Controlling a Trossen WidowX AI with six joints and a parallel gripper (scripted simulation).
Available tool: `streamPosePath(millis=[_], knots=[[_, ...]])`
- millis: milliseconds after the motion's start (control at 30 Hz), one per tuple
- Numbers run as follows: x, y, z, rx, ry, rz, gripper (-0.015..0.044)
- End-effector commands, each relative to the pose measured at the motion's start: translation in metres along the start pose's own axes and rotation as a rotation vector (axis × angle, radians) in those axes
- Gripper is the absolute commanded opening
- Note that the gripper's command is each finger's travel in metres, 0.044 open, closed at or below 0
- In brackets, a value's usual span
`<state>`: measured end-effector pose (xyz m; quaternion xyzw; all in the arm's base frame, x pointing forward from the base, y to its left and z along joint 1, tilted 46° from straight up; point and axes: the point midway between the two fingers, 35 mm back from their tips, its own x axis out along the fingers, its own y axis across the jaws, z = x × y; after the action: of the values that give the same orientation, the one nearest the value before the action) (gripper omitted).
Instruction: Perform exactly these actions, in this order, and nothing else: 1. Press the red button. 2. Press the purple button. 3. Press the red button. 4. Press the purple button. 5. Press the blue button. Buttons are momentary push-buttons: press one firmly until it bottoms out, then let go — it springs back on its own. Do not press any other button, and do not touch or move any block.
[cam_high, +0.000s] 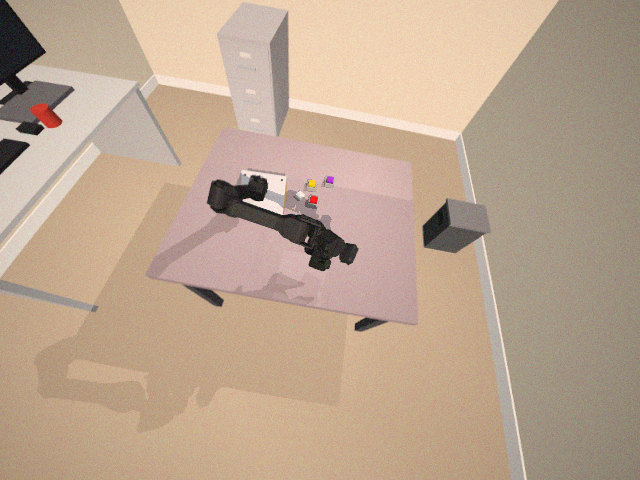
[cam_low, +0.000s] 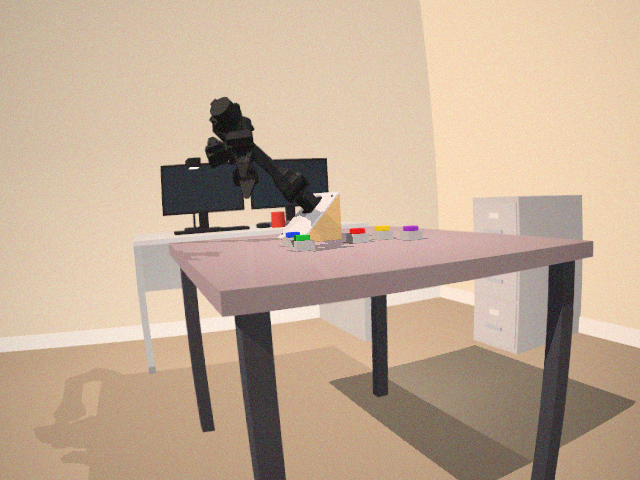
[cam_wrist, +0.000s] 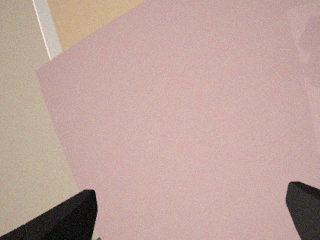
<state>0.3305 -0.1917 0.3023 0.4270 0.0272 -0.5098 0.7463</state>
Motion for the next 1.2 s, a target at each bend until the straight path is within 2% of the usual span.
streamPosePath(millis=[0, 333, 467, 600, 967, 1167], knots=[[0.008, -0.016, -0.072, -0.239, 0.132, -0.085, 0.04], [-0.017, -0.097, -0.23, -0.968, 0.407, -0.27, 0.04], [-0.042, -0.147, -0.273, -1.343, 0.479, -0.345, 0.04], [-0.07, -0.199, -0.296, -1.756, 0.502, -0.43, 0.04], [-0.073, -0.206, -0.297, -1.813, 0.501, -0.442, 0.04], [-0.023, -0.238, -0.294, -1.814, 0.498, -0.443, 0.0242]])
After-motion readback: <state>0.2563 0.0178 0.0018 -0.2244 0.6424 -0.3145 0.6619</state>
